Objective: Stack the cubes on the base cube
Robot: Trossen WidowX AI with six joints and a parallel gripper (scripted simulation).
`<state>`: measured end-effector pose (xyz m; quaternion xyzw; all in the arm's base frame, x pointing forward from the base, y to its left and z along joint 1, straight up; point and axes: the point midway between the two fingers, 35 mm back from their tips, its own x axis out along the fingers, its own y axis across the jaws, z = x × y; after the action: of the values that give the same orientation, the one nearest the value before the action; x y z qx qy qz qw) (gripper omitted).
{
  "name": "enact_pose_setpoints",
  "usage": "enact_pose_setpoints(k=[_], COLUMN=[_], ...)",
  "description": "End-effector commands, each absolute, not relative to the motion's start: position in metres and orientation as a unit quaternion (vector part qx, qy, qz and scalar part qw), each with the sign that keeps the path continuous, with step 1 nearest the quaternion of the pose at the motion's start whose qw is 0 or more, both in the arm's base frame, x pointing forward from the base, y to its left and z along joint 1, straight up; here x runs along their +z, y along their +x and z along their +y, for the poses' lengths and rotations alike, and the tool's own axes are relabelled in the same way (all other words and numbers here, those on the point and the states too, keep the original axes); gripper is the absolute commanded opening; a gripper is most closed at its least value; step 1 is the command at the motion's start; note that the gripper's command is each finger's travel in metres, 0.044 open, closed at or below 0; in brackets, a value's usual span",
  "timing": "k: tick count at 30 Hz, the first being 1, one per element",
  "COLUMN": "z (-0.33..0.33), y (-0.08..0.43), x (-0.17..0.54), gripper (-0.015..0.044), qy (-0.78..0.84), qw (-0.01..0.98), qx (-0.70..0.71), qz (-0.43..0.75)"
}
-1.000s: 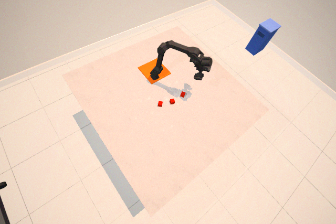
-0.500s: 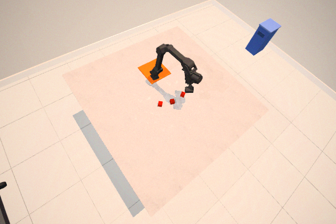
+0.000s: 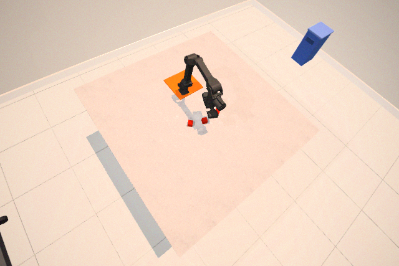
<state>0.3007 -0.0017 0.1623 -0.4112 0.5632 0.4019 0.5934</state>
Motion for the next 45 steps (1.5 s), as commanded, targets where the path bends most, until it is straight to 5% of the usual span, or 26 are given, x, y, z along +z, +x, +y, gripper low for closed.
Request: enact_pose_setpoints(k=[1,45], z=[-0.007,-0.007], y=[0.297,0.3], x=[0.159,0.052], gripper=[0.0265,0.0265], qy=[-0.423,-0.423], qw=[0.577,0.577], qx=[0.412,0.412], qz=[0.564,0.564])
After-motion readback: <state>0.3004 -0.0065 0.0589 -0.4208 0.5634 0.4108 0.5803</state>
